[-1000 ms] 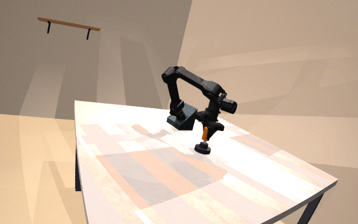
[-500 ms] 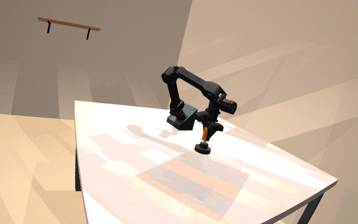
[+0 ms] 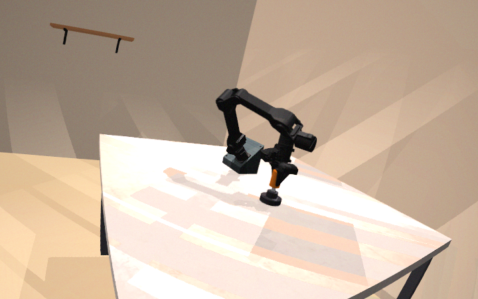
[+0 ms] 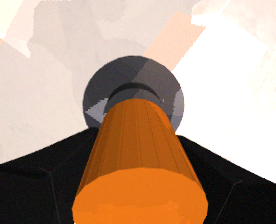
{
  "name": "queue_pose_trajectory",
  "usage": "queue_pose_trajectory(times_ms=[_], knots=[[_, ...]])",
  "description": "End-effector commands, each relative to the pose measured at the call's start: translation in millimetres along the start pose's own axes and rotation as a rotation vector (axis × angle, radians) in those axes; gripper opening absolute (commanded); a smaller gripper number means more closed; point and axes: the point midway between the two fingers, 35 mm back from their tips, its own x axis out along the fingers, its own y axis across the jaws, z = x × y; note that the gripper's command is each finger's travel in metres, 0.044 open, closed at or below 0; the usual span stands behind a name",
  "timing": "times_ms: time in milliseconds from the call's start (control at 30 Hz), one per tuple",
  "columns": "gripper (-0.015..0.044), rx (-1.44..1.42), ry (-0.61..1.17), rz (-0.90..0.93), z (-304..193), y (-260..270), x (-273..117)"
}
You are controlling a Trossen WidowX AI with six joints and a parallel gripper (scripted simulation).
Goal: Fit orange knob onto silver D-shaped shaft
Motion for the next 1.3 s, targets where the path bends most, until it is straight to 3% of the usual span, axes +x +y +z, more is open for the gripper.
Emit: queue_pose_trajectory(times_ms=[0,900,1267], knots=[[0.0,0.094,0.005,0.002,-1.3,1.2,-2.0],[0.0,0.177,0.005,0.002,-0.9,0.9,-2.0],[0.0,0.387,0.005,0.002,-1.5,1.0,-0.3]])
